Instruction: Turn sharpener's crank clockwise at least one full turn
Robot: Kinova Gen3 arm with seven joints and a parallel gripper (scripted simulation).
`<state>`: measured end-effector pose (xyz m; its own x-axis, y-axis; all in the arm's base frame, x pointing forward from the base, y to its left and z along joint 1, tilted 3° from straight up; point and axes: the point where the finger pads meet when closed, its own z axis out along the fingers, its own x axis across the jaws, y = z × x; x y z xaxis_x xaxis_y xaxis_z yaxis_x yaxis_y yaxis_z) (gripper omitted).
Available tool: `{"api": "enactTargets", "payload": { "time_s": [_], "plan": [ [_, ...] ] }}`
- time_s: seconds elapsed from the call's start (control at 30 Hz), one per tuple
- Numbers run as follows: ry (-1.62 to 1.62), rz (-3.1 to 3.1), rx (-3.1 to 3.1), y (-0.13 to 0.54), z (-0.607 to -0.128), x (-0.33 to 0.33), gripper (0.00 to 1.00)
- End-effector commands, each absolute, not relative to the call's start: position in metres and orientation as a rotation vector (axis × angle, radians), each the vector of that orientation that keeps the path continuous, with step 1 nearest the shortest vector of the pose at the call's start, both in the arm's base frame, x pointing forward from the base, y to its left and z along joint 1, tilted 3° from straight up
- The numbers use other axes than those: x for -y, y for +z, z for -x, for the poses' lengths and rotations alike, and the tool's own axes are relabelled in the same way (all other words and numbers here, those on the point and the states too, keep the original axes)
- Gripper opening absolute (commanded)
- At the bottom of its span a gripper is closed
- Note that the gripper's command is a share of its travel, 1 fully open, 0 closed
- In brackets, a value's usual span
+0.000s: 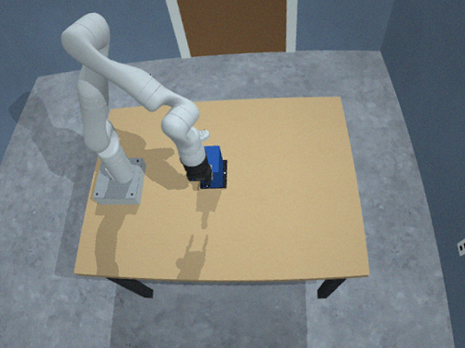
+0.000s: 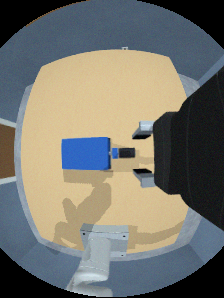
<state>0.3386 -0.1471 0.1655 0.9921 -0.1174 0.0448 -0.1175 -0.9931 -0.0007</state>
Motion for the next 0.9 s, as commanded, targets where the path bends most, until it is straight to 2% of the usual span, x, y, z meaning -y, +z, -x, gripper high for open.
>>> {"api": "enactTargets", "payload": {
  "time_s": [0.0, 0.87],
  "plan": [
    [0.068, -3.139, 0.185, 0.159, -0.339, 0.146, 0.97],
    [0.068, -3.139, 0.185, 0.131, -0.341, 0.146, 0.97]
  ]
}}
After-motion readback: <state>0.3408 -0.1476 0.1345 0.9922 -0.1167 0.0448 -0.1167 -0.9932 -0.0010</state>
